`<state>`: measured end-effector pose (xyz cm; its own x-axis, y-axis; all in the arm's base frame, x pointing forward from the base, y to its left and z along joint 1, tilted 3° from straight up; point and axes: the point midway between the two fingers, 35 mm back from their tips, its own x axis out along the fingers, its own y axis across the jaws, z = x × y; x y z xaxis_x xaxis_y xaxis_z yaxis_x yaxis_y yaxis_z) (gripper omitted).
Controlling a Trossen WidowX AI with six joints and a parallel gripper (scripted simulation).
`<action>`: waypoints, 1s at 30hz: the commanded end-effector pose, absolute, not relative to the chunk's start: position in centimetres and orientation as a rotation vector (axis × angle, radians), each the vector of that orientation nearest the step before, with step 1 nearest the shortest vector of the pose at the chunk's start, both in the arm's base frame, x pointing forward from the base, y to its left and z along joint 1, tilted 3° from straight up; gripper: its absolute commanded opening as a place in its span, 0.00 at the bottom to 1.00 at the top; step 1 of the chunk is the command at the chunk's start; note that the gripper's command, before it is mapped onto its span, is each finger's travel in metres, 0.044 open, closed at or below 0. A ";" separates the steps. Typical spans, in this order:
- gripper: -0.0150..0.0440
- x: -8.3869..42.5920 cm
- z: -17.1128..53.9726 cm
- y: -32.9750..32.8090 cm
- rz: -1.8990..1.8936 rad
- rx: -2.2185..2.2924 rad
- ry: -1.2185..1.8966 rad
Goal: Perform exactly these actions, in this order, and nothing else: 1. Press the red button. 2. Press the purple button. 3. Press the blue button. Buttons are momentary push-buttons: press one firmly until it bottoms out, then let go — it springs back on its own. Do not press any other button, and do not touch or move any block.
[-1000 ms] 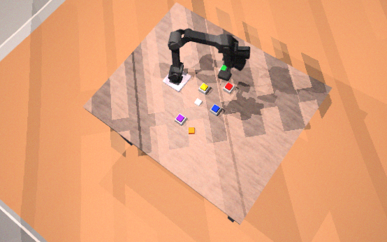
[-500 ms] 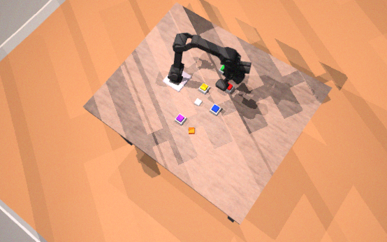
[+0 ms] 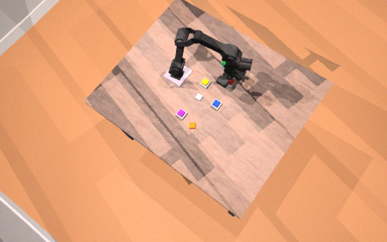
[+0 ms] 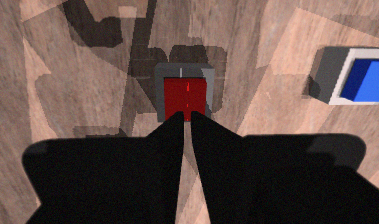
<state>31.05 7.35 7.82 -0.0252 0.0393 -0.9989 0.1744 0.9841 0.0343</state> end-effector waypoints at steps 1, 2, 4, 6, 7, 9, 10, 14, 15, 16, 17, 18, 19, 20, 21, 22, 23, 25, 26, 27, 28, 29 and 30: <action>0.29 31.1 7.8 7.3 -0.113 0.171 1.590; 0.29 31.1 7.6 7.3 -0.113 0.171 1.590; 0.29 31.1 7.3 7.4 -0.113 0.171 1.590; 0.29 31.1 7.0 7.4 -0.113 0.171 1.590; 0.29 31.1 6.8 7.4 -0.113 0.171 1.590; 0.29 31.1 6.5 7.4 -0.113 0.171 1.590; 0.29 31.1 6.3 7.4 -0.113 0.171 1.590; 0.29 31.1 5.7 7.4 -0.113 0.171 1.590; 0.29 31.1 5.5 7.4 -0.113 0.171 1.590; 0.29 31.1 5.4 7.4 -0.113 0.171 1.590; 0.29 31.1 5.2 7.4 -0.113 0.171 1.590; 0.29 31.1 5.1 7.5 -0.113 0.171 1.590; 0.29 31.0 4.9 7.5 -0.113 0.171 1.590; 0.29 31.0 4.7 7.5 -0.113 0.171 1.590; 0.29 31.0 4.6 7.5 -0.113 0.171 1.590; 0.29 31.0 4.5 7.5 -0.113 0.171 1.590; 0.29 31.0 4.5 7.5 -0.113 0.171 1.590; 0.29 31.0 4.5 7.5 -0.113 0.171 1.590; 0.29 31.0 4.5 7.5 -0.113 0.171 1.590; 0.29 31.0 4.5 7.5 -0.113 0.171 1.590; 0.29 31.0 4.5 7.5 -0.113 0.171 1.590; 0.29 31.0 4.5 7.5 -0.113 0.171 1.590; 0.29 31.0 4.5 7.5 -0.113 0.171 1.590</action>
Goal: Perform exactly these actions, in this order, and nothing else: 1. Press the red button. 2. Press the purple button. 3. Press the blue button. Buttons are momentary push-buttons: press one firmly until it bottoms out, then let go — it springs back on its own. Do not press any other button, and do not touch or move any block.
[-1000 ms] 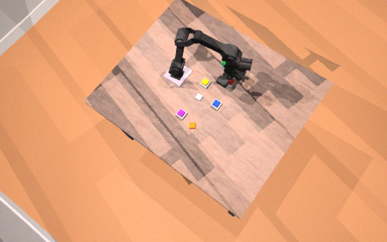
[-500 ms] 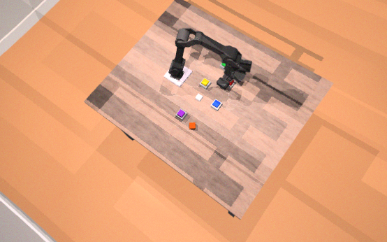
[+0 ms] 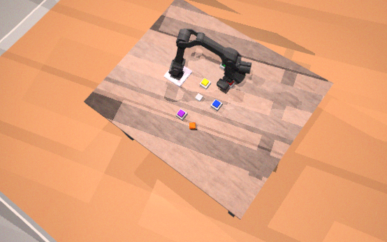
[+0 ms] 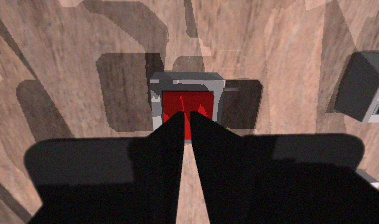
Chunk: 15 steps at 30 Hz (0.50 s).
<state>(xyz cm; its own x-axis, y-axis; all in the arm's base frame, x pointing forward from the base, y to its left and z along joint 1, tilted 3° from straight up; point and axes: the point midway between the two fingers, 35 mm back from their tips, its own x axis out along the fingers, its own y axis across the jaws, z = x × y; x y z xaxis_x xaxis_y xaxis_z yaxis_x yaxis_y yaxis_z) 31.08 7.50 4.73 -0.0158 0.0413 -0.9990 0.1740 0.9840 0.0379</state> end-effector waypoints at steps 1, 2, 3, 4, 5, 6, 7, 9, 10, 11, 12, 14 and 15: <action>0.29 31.0 4.5 7.5 -0.113 0.171 1.590; 0.29 31.0 4.5 7.5 -0.113 0.171 1.590; 0.29 31.0 4.5 7.5 -0.113 0.171 1.590; 0.29 31.0 4.5 7.5 -0.113 0.171 1.590; 0.29 31.0 4.5 7.5 -0.113 0.171 1.590; 0.29 31.0 4.5 7.5 -0.113 0.171 1.590; 0.29 31.0 4.5 7.5 -0.113 0.171 1.590; 0.29 31.0 4.5 7.5 -0.113 0.171 1.590; 0.29 31.0 4.5 7.5 -0.113 0.171 1.590; 0.29 31.0 4.5 7.5 -0.113 0.171 1.590; 0.29 31.0 4.5 7.5 -0.113 0.171 1.590; 0.29 31.1 4.9 7.5 -0.107 0.169 1.588; 0.29 31.1 5.7 7.4 -0.109 0.169 1.589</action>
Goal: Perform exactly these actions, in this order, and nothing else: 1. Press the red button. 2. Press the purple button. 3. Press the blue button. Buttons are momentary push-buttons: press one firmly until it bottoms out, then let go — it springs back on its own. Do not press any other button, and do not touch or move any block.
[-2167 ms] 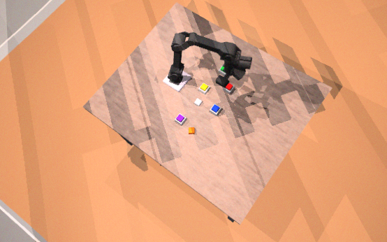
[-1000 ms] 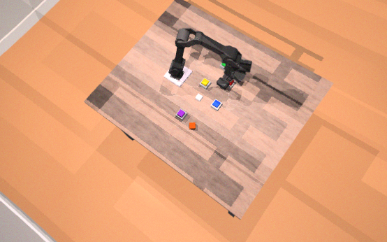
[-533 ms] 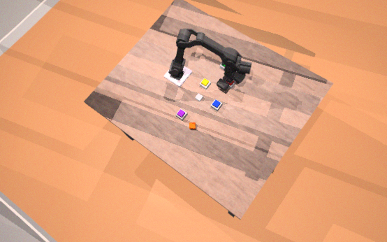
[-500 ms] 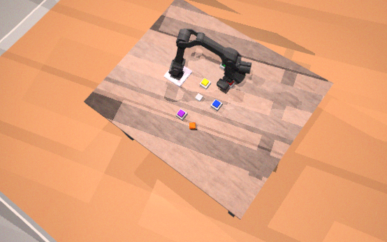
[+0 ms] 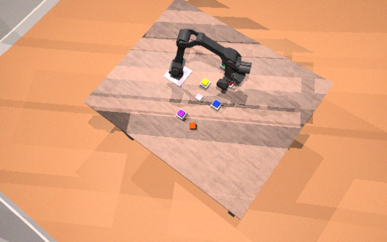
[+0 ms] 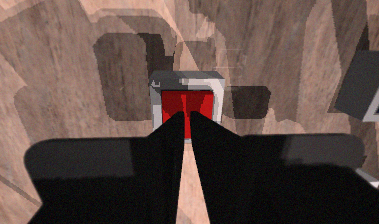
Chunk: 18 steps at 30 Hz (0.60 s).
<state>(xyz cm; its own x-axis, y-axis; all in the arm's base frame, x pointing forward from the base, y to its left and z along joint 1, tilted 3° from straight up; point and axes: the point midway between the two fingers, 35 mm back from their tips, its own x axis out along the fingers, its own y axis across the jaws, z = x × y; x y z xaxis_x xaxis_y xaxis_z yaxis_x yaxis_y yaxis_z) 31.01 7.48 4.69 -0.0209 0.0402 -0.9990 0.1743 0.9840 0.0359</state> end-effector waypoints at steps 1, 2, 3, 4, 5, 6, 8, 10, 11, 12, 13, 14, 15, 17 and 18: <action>0.29 31.1 6.8 7.4 -0.111 0.170 1.589; 0.29 31.1 7.6 7.4 -0.112 0.171 1.590; 0.29 31.1 7.9 7.3 -0.113 0.171 1.590; 0.29 31.1 7.9 7.3 -0.113 0.171 1.590; 0.29 31.1 7.9 7.3 -0.113 0.171 1.590; 0.29 31.1 7.9 7.3 -0.113 0.171 1.590; 0.29 31.1 7.9 7.3 -0.113 0.171 1.590; 0.29 31.2 8.7 7.3 -0.113 0.171 1.590; 0.29 31.3 9.6 7.3 -0.113 0.171 1.590; 0.29 31.3 10.9 7.3 -0.113 0.171 1.590; 0.29 31.3 12.2 7.2 -0.113 0.171 1.590; 0.29 31.3 13.2 7.1 -0.113 0.171 1.590; 0.29 31.2 13.8 7.1 -0.113 0.171 1.590; 0.29 31.2 14.0 7.1 -0.113 0.171 1.590; 0.29 31.2 14.0 7.1 -0.113 0.171 1.590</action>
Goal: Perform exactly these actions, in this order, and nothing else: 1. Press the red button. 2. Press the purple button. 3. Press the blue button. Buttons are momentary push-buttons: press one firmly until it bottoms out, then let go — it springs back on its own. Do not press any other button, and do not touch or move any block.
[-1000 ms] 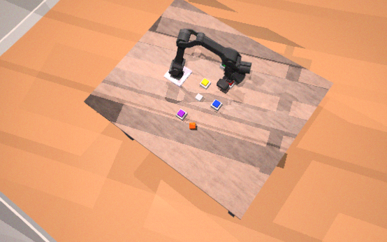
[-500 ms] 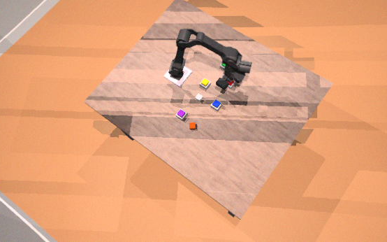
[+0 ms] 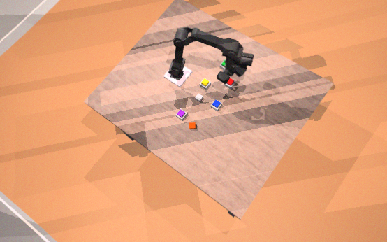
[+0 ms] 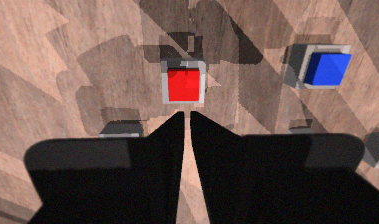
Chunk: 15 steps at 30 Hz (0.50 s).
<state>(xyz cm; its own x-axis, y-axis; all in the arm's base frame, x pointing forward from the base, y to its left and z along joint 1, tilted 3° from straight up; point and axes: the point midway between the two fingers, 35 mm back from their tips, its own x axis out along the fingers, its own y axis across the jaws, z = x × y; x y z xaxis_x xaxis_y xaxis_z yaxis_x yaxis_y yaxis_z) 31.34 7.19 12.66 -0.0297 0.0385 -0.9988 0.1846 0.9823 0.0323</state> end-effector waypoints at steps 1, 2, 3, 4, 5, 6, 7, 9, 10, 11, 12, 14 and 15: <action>0.29 31.2 14.0 7.1 -0.113 0.171 1.590; 0.29 31.2 14.0 7.1 -0.113 0.171 1.590; 0.29 31.2 14.0 6.8 -0.113 0.170 1.590; 0.29 31.3 14.0 6.0 -0.114 0.170 1.589; 0.29 31.3 14.0 4.7 -0.115 0.169 1.588; 0.29 31.3 14.0 3.1 -0.116 0.167 1.586; 0.29 31.2 14.0 1.5 -0.117 0.166 1.585; 0.29 30.7 14.0 -1.6 -0.120 0.164 1.584; 0.29 30.4 14.0 -3.1 -0.121 0.162 1.583; 0.29 29.9 14.0 -4.6 -0.123 0.161 1.583; 0.29 29.4 14.0 -6.0 -0.124 0.160 1.583; 0.29 28.2 14.0 -8.8 -0.127 0.157 1.583; 0.29 27.5 13.9 -10.1 -0.128 0.156 1.584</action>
<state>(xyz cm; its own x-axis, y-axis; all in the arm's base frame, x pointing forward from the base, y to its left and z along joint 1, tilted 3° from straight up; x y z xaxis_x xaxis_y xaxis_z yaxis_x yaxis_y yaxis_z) 29.58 -6.22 13.60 -0.0249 0.0287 -0.9993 0.1855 0.9824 0.0236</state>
